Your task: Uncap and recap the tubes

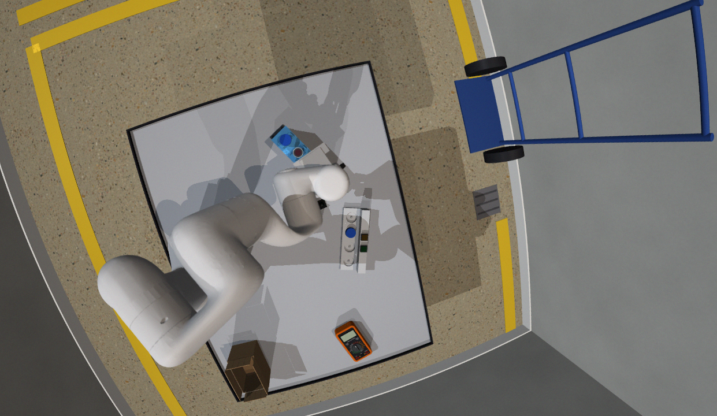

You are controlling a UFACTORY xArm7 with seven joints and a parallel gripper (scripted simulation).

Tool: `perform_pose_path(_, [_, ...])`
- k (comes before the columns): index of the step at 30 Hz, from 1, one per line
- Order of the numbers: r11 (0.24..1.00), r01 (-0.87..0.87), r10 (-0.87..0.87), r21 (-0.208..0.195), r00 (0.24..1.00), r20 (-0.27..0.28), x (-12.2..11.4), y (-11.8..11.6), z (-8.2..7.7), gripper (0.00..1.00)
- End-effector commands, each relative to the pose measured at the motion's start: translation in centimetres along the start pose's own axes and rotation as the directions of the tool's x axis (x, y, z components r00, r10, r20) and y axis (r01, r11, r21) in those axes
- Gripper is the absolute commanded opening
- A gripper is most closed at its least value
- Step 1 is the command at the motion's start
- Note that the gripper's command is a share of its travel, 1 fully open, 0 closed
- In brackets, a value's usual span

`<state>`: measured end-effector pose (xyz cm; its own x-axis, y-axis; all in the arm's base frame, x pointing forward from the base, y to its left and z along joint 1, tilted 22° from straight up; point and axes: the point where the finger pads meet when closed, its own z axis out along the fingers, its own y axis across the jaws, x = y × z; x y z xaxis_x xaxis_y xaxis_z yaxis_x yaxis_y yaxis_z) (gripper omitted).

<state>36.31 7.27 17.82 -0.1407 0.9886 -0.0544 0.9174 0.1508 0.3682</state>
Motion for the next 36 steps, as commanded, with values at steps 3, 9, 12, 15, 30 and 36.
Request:
perform_pose_path(3, [0.939, 0.344, -0.344, -0.017, 0.939, -0.021, -0.03, 0.11, -0.11, 0.0])
perform_pose_path(9, [0.83, 0.558, -0.558, -0.021, 0.83, -0.016, -0.03, 0.11, -0.12, 0.0])
perform_pose_path(12, [0.757, 0.653, -0.653, -0.023, 0.757, -0.013, -0.03, 0.11, -0.13, 0.0])
perform_pose_path(15, [0.709, 0.705, -0.705, -0.025, 0.709, -0.013, -0.03, 0.11, -0.13, 0.0])
perform_pose_path(30, [0.577, 0.816, -0.817, -0.027, 0.577, -0.009, -0.03, 0.11, -0.14, 0.46])
perform_pose_path(36, [0.577, 0.816, -0.817, -0.027, 0.577, -0.009, -0.03, 0.11, -0.14, 0.46])
